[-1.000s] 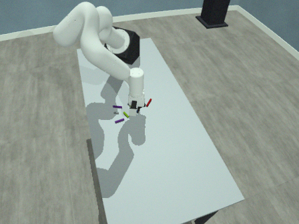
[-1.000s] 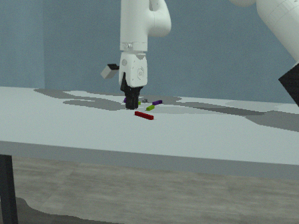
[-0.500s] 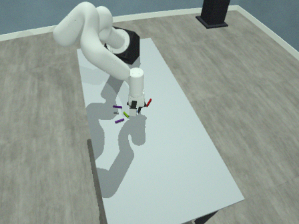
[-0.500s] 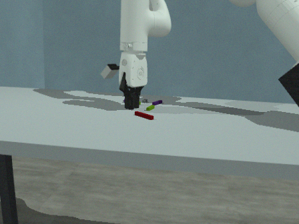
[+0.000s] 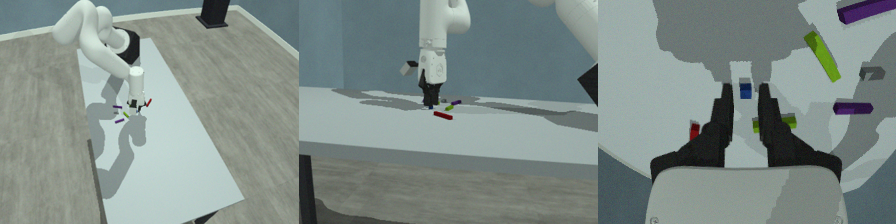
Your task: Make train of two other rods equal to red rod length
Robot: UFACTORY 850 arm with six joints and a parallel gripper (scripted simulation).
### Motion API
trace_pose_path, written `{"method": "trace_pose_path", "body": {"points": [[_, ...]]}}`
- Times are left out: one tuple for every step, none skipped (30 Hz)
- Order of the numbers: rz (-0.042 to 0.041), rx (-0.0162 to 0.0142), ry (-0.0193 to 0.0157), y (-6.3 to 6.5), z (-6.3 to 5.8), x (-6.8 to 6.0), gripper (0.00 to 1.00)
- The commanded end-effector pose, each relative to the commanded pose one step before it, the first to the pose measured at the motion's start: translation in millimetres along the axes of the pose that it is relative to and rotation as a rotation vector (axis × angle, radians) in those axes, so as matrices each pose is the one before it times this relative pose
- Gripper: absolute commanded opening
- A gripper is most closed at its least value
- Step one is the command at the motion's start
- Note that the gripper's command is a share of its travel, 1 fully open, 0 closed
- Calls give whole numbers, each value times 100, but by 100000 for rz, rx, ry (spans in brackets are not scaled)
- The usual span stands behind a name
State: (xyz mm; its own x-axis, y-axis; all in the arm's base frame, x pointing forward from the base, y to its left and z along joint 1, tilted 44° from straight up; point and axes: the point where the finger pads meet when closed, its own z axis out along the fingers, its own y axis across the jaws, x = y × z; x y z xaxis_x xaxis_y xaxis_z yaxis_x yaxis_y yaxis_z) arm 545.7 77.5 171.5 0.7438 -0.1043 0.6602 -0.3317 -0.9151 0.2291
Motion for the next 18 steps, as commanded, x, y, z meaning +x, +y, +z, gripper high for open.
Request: {"method": "trace_pose_path", "body": {"points": [[26, 41, 64, -29, -2110, 50, 24], [0, 0, 0, 0, -541, 0, 24], [0, 0, 0, 0, -554, 0, 24], [0, 0, -1, 0, -557, 0, 24], [0, 0, 0, 0, -550, 0, 24], [0, 0, 1, 0, -535, 0, 24], [0, 0, 0, 0, -512, 0, 24], [0, 0, 0, 0, 0, 0, 24], [0, 0, 0, 0, 0, 0, 24], [0, 0, 0, 0, -480, 0, 24], [0, 0, 0, 0, -442, 0, 24], [0, 0, -1, 0, -398, 0, 24], [0, 0, 0, 0, -349, 0, 24], [0, 0, 1, 0, -297, 0, 24], [0, 1, -2, 0, -243, -1, 24], [0, -1, 2, 0, -189, 1, 24], [0, 0, 0, 0, -137, 0, 24], [0, 0, -1, 0, -89, 0, 24]]}}
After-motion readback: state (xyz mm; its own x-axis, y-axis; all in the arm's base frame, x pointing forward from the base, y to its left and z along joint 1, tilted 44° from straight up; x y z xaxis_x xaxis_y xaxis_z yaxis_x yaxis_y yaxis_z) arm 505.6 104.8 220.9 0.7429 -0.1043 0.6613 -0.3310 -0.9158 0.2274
